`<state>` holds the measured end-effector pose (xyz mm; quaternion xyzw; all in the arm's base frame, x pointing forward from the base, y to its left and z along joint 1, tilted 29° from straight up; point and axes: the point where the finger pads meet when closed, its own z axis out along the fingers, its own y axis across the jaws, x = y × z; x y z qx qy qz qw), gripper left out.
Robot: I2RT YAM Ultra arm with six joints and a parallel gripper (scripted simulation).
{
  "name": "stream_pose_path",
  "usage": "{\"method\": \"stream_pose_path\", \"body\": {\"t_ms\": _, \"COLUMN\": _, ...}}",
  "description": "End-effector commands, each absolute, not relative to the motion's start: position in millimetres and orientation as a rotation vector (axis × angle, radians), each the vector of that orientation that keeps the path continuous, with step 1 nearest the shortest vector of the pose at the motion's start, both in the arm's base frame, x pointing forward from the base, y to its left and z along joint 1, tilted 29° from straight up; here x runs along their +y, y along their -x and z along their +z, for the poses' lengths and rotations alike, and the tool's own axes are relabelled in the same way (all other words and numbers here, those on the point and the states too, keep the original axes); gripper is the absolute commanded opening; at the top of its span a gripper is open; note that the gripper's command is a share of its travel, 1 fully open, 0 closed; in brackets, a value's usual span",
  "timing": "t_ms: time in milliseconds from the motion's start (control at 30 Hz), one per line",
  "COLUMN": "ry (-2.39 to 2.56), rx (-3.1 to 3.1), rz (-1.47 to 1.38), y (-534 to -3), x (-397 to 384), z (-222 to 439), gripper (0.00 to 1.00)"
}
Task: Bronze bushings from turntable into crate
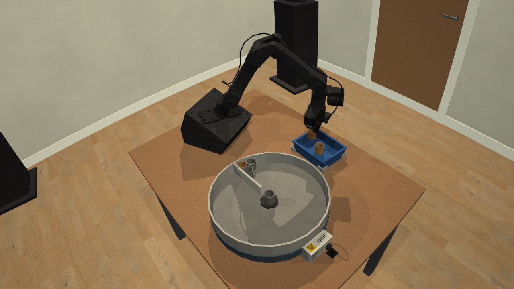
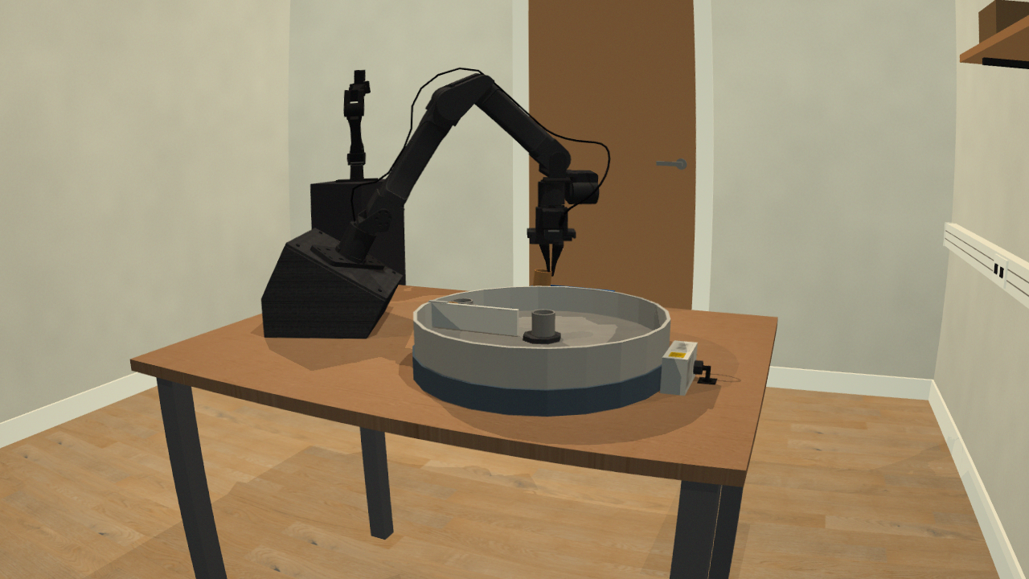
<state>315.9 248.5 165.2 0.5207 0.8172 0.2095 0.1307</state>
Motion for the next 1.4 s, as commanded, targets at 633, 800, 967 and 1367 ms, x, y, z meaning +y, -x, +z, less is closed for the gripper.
{"method": "stream_pose_path", "body": {"t_ms": 633, "ry": -1.498, "rx": 2.351, "rz": 0.66, "y": -312.5, "x": 250.0, "z": 179.5, "gripper": 0.0}}
{"method": "stream_pose_path", "body": {"t_ms": 800, "ry": -1.498, "rx": 2.351, "rz": 0.66, "y": -312.5, "x": 250.0, "z": 179.5, "gripper": 0.0}}
{"method": "stream_pose_path", "body": {"t_ms": 967, "ry": -1.498, "rx": 2.351, "rz": 0.66, "y": -312.5, "x": 250.0, "z": 179.5, "gripper": 0.0}}
{"method": "stream_pose_path", "body": {"t_ms": 1367, "ry": -1.498, "rx": 2.351, "rz": 0.66, "y": -312.5, "x": 250.0, "z": 179.5, "gripper": 0.0}}
